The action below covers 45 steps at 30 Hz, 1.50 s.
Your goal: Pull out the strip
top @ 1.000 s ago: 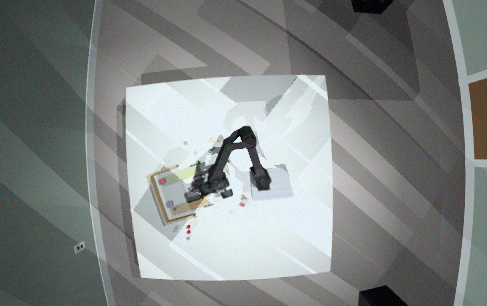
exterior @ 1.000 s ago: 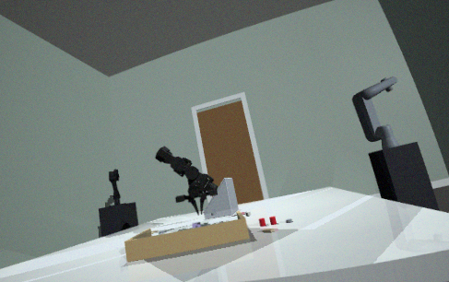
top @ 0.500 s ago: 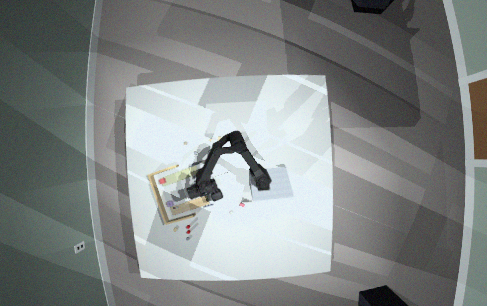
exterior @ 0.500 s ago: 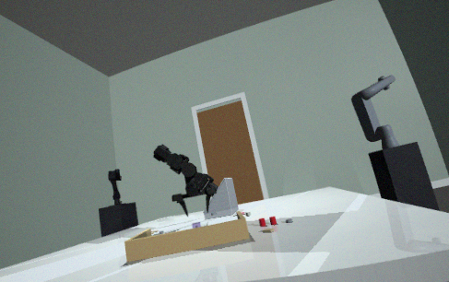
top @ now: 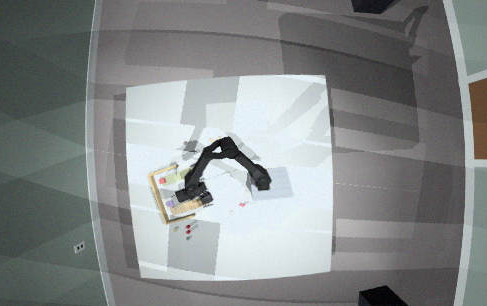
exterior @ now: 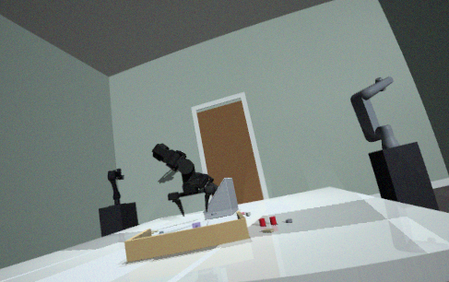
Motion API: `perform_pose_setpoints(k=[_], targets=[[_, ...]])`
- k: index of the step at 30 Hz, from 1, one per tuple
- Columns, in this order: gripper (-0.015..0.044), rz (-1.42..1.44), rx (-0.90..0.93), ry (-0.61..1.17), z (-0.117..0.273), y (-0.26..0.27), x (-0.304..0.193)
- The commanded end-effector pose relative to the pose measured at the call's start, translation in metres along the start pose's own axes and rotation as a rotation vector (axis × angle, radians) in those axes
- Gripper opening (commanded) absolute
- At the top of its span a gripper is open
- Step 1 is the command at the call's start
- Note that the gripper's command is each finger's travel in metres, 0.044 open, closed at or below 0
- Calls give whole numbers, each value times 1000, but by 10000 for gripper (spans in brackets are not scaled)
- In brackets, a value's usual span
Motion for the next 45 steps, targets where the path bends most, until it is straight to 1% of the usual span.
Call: perform_pose_setpoints(k=[1,19,26,27,45], targets=[[440,1,3,2,1,0,15],[440,-1,3,0,7,2,79],[256,-1,4,0,-1,2,79],[250,-1,4,0,-3,2,79],[250,-1,3,0,-33,2,80]])
Point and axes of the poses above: the point midway between the two fingers, 35 mm back from their tips, its own z axis back along the fingers, its own y axis across the jaws, x = y × z, the point moved 4 cm from there along z, back along the fingers, and after that the axes turned 3 degrees about -z, right-handed, at the moved point
